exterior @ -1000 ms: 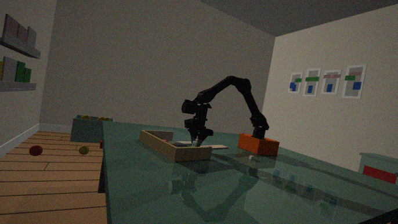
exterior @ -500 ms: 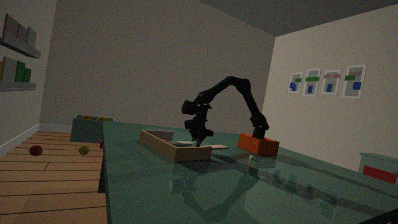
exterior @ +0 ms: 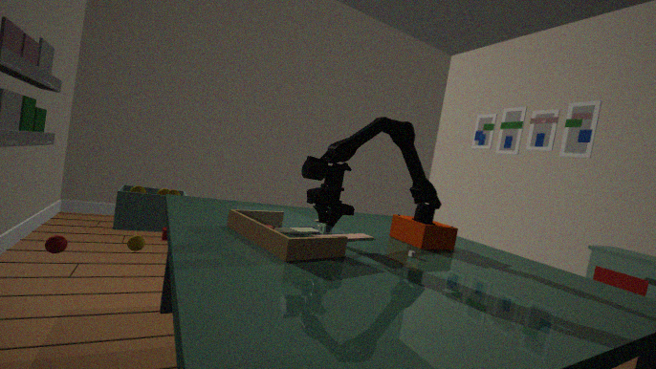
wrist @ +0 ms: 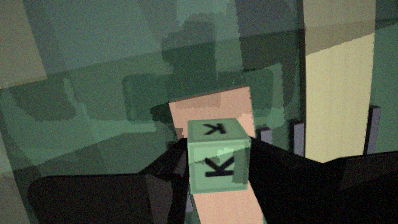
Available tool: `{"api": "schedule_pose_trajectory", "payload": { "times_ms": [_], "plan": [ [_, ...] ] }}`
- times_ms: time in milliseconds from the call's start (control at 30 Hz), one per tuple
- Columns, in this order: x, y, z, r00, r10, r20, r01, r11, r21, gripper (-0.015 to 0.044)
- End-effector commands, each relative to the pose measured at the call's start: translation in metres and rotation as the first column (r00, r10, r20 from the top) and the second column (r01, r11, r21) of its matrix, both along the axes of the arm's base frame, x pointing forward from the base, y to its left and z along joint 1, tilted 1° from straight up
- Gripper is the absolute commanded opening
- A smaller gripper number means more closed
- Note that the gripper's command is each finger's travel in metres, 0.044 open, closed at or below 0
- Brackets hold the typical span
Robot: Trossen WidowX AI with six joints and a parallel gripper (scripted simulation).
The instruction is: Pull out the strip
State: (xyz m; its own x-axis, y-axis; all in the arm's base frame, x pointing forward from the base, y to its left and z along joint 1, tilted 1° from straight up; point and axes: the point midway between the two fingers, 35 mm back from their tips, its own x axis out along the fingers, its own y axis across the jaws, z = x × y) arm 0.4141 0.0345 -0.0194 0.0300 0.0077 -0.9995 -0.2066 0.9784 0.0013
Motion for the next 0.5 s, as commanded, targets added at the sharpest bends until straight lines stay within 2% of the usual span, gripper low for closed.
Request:
{"api": "schedule_pose_trajectory", "payload": {
  "times_ms": [0, 467],
  "plan": [
    [-0.015, -0.001, 0.007, 1.000, -0.002, -0.012, 0.002, 1.000, 0.000, 0.0000],
    [-0.053, -0.005, 0.027, 1.000, -0.004, -0.018, 0.004, 1.000, 0.001, 0.0000]
  ]
}}
